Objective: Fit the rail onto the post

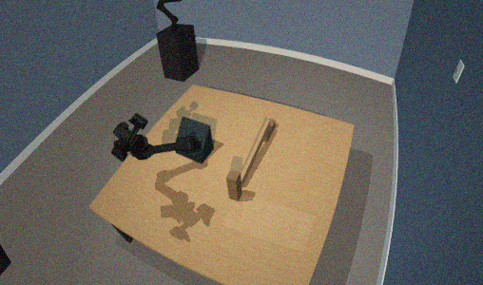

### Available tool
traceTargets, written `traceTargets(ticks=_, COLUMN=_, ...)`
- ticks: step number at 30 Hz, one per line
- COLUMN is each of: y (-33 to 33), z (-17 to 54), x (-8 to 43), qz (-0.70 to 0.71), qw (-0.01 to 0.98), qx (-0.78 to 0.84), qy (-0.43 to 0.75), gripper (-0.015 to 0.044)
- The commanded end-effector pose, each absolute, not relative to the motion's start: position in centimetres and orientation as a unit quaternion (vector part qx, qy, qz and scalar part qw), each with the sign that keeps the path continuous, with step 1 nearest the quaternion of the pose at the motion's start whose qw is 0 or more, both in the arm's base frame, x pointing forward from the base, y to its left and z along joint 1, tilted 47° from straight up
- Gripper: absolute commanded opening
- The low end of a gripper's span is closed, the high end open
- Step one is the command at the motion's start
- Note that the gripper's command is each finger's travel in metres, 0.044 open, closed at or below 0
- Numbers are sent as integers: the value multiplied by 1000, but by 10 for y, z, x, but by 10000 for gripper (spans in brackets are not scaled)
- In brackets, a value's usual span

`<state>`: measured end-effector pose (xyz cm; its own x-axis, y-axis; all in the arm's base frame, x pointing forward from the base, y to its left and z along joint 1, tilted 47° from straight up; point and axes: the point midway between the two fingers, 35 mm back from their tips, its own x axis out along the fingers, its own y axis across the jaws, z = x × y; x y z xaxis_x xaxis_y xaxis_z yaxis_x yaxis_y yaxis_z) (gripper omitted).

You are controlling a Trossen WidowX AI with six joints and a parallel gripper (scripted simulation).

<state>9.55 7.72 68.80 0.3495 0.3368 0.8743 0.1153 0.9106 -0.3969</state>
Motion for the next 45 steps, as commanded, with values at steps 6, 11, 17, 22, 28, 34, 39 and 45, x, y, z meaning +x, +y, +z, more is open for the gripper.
traceTargets(ticks=6, y=131, z=615, x=230, qz=96, qw=875, qx=-291, qy=-374, gripper=440)
traceTargets(ticks=11, y=151, z=560, x=289, qz=111, qw=895, qx=-342, qy=-265, gripper=440)
traceTargets(ticks=17, y=164, z=477, x=350, qz=128, qw=897, qx=-405, qy=-119, gripper=440)
traceTargets(ticks=22, y=166, z=402, x=386, qz=142, qw=878, qx=-458, qy=5, gripper=440)
traceTargets(ticks=28, y=156, z=304, x=411, qz=159, qw=821, qx=-524, qy=159, gripper=440)
traceTargets(ticks=34, y=133, z=208, x=413, qz=181, qw=726, qx=-586, qy=312, gripper=440)
traceTargets(ticks=39, y=106, z=135, x=397, qz=205, qw=612, qx=-630, qy=433, gripper=440)
traceTargets(ticks=45, y=62, z=63, x=357, qz=245, qw=418, qx=-668, qy=565, gripper=440)
